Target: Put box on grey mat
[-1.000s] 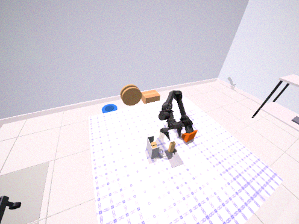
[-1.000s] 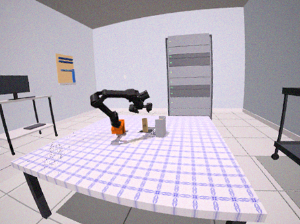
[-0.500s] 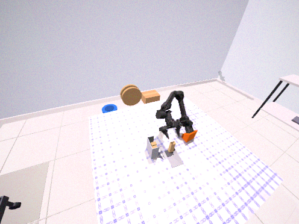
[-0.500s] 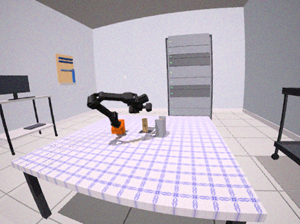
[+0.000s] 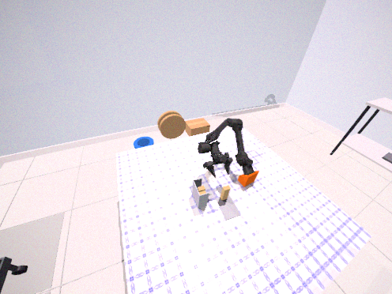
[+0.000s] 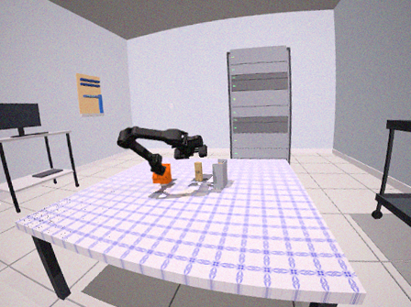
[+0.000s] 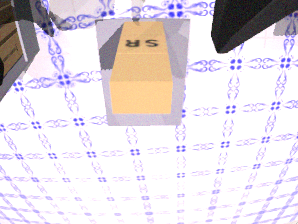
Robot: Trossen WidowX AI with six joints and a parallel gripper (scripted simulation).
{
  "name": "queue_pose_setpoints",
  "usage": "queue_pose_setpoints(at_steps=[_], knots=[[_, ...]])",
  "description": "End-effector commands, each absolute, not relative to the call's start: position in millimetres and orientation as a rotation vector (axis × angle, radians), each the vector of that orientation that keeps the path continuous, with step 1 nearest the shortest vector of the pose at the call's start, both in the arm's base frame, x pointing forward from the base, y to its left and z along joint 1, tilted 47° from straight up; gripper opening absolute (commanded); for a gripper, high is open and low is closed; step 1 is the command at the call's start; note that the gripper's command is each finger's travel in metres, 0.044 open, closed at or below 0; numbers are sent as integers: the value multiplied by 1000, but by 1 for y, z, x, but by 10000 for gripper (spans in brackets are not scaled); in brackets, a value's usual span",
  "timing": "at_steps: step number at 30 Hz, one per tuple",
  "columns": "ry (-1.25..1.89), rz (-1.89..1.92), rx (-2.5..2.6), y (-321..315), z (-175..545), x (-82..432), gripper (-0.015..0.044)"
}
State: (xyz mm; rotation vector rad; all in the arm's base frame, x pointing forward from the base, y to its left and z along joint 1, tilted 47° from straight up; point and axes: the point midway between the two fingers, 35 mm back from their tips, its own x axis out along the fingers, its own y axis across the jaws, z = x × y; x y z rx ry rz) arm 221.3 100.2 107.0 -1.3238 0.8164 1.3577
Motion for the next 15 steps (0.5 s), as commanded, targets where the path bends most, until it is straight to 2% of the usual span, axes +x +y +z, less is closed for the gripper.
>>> queue_pose_setpoints(at_steps=[1,15], knots=[[808,1357,-1324,86,120,223,440],[810,1357,-1325,68,122,226,440]])
